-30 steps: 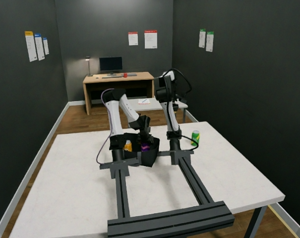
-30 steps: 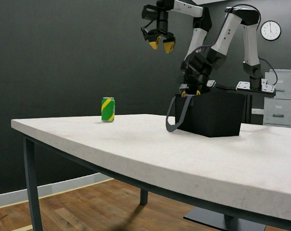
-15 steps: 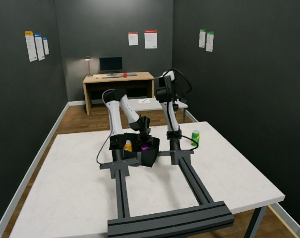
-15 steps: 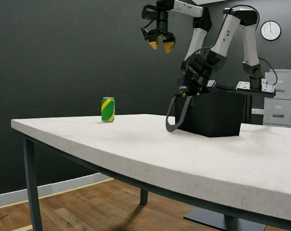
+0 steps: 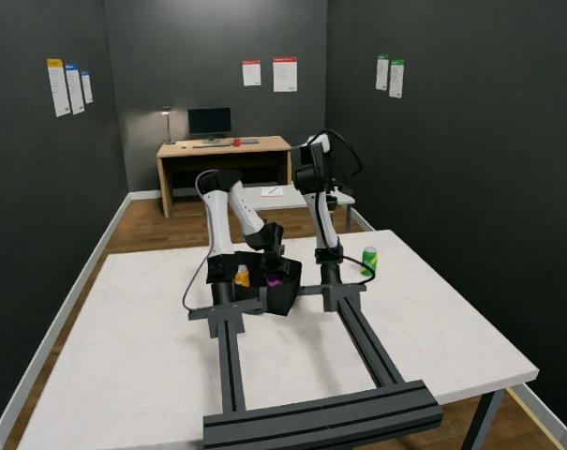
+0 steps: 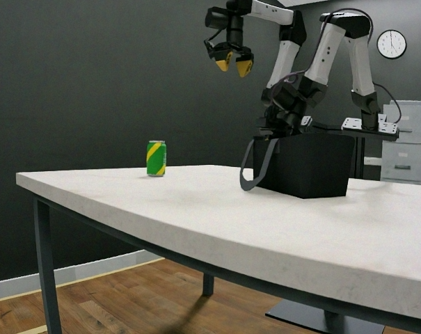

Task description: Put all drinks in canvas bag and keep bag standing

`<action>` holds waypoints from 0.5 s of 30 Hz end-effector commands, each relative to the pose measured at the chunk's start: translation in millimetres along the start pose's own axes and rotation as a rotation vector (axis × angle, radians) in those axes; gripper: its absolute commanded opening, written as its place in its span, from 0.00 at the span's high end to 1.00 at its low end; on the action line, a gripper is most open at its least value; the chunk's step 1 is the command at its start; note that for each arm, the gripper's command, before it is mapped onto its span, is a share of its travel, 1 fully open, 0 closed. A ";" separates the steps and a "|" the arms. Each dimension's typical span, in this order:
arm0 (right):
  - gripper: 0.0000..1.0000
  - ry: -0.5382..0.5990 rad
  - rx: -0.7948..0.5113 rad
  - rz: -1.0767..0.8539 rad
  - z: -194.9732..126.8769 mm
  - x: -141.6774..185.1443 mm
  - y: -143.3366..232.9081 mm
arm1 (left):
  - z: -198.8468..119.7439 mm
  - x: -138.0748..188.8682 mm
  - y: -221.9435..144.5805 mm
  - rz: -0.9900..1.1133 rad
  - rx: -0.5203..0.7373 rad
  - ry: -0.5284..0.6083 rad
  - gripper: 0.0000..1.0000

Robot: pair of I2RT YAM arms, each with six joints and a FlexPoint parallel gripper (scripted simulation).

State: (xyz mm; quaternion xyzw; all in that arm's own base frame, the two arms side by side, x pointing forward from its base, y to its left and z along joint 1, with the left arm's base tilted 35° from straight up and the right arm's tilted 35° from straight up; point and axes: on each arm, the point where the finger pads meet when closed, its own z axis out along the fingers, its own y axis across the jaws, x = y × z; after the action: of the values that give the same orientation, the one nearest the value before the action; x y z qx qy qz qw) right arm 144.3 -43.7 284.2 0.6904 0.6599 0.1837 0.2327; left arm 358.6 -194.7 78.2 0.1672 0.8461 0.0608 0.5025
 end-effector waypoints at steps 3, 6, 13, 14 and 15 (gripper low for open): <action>0.00 0.002 -0.022 -0.011 -2.6 1.7 1.9 | 6.1 -7.6 -0.6 -0.018 0.003 -0.038 0.33; 0.00 0.002 -0.022 -0.011 -2.6 1.7 1.9 | -6.8 -31.2 -2.9 -0.038 0.008 -0.096 0.33; 0.00 0.002 -0.022 -0.011 -2.6 1.7 1.9 | -2.0 -24.7 0.4 -0.037 0.000 -0.078 0.16; 0.00 0.002 -0.022 -0.011 -2.6 1.7 1.9 | -2.0 -25.1 0.3 -0.037 0.000 -0.079 0.16; 0.00 0.002 -0.022 -0.011 -2.6 1.7 1.9 | -2.0 -25.1 0.3 -0.037 0.000 -0.079 0.16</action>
State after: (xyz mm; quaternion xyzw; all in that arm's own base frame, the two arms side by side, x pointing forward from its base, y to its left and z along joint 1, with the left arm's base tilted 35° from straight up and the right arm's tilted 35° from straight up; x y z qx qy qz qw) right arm 144.3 -43.7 284.2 0.6904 0.6599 0.1837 0.2327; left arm 363.0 -197.4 82.9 0.1612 0.8397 0.0535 0.5157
